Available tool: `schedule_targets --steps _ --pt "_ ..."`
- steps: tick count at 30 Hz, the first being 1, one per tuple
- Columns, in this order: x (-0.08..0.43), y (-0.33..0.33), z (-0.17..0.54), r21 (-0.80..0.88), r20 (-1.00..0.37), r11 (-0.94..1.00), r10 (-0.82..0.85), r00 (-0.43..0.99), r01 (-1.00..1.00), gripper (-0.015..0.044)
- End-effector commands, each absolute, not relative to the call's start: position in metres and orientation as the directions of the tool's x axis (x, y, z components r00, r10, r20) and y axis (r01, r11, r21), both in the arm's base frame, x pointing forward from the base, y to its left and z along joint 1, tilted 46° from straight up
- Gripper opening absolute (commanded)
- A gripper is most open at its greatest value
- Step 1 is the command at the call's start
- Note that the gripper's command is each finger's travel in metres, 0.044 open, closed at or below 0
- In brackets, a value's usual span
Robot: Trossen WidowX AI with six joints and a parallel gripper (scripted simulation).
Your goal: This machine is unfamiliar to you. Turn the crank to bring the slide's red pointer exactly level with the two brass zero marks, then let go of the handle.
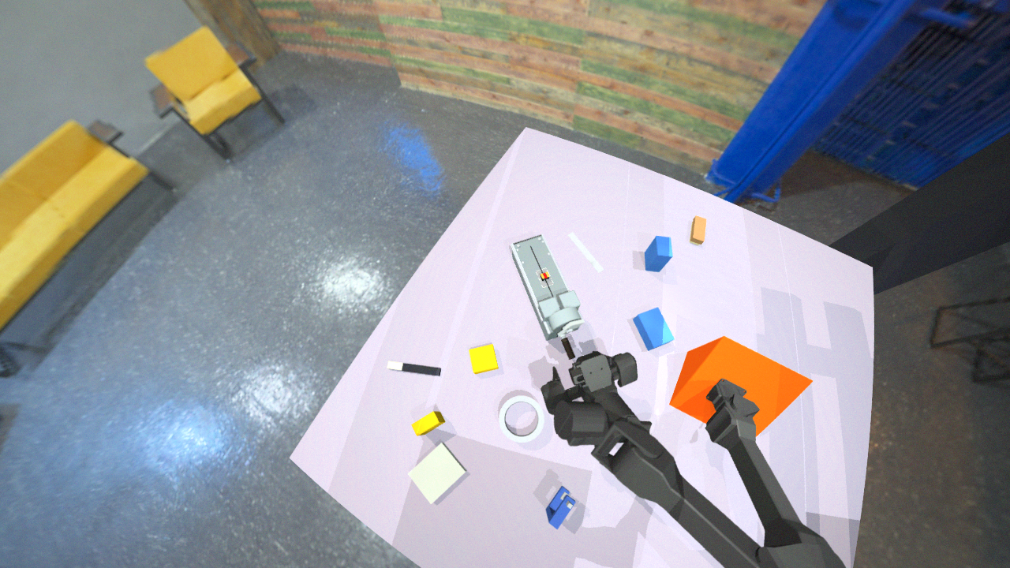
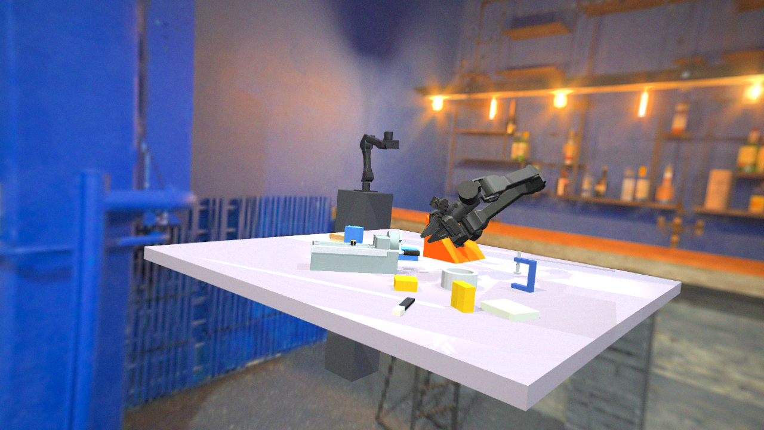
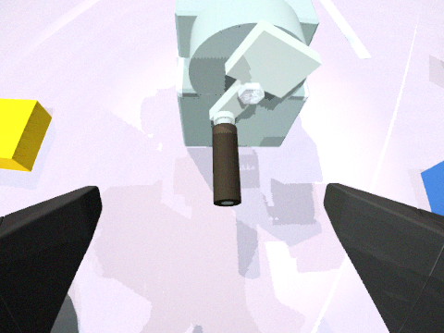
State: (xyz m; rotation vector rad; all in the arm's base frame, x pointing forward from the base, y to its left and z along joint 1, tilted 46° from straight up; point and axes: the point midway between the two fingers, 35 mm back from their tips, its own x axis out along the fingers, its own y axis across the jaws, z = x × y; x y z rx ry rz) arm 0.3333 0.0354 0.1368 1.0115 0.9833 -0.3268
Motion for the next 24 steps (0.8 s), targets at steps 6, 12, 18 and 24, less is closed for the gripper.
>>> schedule_targets --steps 6,12,18,24 --pt "0.328 0.066 0.105 0.556 -0.815 0.523 0.191 0.547 0.646 0.044" --pt "0.322 0.085 0.088 0.563 -0.81 0.518 0.195 0.553 0.644 0.044" --pt "0.325 0.084 0.086 0.563 -0.81 0.518 0.195 0.553 0.644 0.044" --pt "0.333 0.081 0.082 0.563 -0.81 0.518 0.194 0.553 0.644 0.044"
